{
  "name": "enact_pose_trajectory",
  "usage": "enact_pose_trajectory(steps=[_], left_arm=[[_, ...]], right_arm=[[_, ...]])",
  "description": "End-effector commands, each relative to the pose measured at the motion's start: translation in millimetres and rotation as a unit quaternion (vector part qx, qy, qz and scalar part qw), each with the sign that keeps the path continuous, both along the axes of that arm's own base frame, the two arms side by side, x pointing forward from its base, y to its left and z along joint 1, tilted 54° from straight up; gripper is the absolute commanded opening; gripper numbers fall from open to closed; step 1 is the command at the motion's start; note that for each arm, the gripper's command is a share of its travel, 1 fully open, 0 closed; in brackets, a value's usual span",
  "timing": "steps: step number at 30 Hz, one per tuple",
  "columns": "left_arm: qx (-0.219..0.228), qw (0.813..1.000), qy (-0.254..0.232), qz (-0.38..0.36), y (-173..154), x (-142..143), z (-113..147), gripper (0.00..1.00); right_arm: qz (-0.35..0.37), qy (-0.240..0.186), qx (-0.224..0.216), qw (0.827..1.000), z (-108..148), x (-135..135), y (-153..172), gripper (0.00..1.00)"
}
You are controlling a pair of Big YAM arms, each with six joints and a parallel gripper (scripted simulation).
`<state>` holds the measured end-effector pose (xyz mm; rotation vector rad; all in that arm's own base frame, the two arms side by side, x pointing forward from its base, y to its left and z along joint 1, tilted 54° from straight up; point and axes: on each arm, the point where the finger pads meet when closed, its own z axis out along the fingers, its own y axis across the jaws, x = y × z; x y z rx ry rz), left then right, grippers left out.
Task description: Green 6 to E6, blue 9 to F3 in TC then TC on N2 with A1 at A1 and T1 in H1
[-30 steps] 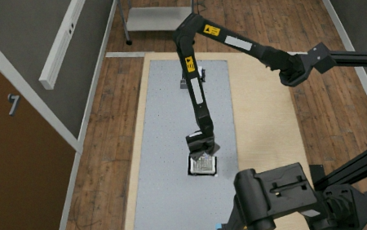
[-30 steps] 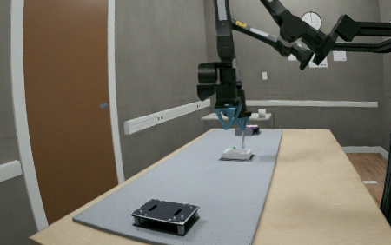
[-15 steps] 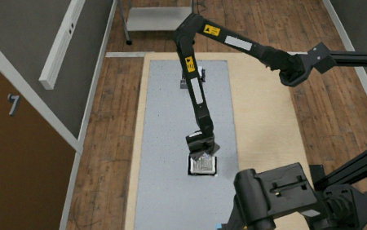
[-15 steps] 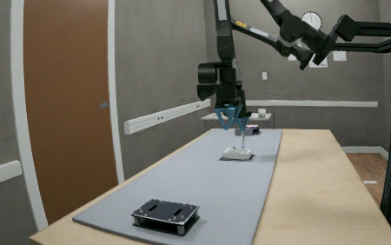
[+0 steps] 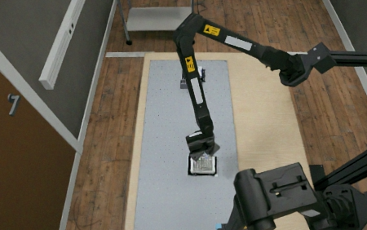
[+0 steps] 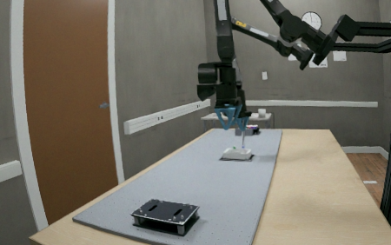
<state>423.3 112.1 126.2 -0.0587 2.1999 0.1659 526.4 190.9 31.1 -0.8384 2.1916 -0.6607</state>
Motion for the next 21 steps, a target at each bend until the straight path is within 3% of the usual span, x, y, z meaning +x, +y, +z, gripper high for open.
enact_pose_trajectory(steps=[1,21], left_arm=[[0.002,1.0,-0.001,-0.002,-0.3,-0.3,0.3,1.0],[0.002,1.0,-0.001,-0.002,-0.3,-0.3,0.3,1.0]], right_arm=[[0.001,0.012,-0.004,1.0,-12.3,-7.5,2.3,0.09],[0.001,0.012,-0.004,1.0,-12.3,-7.5,2.3,0.11]])
